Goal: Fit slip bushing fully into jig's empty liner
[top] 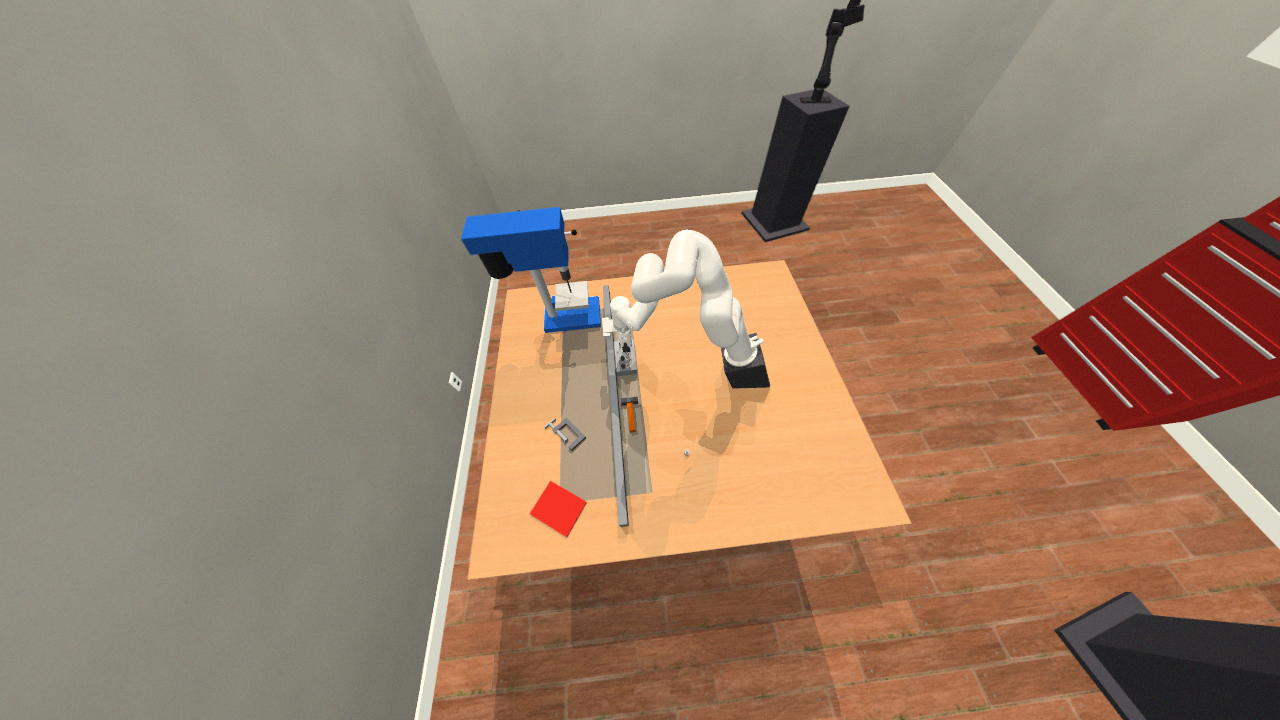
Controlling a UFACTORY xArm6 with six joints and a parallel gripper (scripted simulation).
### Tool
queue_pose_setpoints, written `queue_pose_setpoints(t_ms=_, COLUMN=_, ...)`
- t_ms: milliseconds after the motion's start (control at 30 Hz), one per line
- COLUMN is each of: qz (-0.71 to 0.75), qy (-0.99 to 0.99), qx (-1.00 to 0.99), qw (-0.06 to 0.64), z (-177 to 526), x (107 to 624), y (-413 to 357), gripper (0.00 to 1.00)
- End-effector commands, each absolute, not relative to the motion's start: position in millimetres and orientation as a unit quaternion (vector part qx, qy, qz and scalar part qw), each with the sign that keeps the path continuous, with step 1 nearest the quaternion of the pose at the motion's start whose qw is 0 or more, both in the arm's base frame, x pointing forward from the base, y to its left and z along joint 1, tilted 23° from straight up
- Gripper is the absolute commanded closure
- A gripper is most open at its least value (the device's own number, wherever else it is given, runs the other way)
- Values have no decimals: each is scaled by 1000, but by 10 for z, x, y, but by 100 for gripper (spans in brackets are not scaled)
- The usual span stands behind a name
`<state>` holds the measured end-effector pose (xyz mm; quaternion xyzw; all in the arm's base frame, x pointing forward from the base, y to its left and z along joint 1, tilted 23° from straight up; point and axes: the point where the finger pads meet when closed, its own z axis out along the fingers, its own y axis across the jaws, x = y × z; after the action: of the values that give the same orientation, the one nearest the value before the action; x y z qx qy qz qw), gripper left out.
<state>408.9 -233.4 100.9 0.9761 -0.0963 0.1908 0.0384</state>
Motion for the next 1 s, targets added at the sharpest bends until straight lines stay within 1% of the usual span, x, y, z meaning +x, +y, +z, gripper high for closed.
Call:
queue_pose_setpoints(t_ms=0, qz=192, qy=-96, qx=976, qw=39, z=1005, x=4104, y=-2341, gripper=74)
queue_pose_setpoints(t_ms=967, qz=192, qy=-96, qx=976, qw=39, z=968, x=4118, y=-2346, gripper=74)
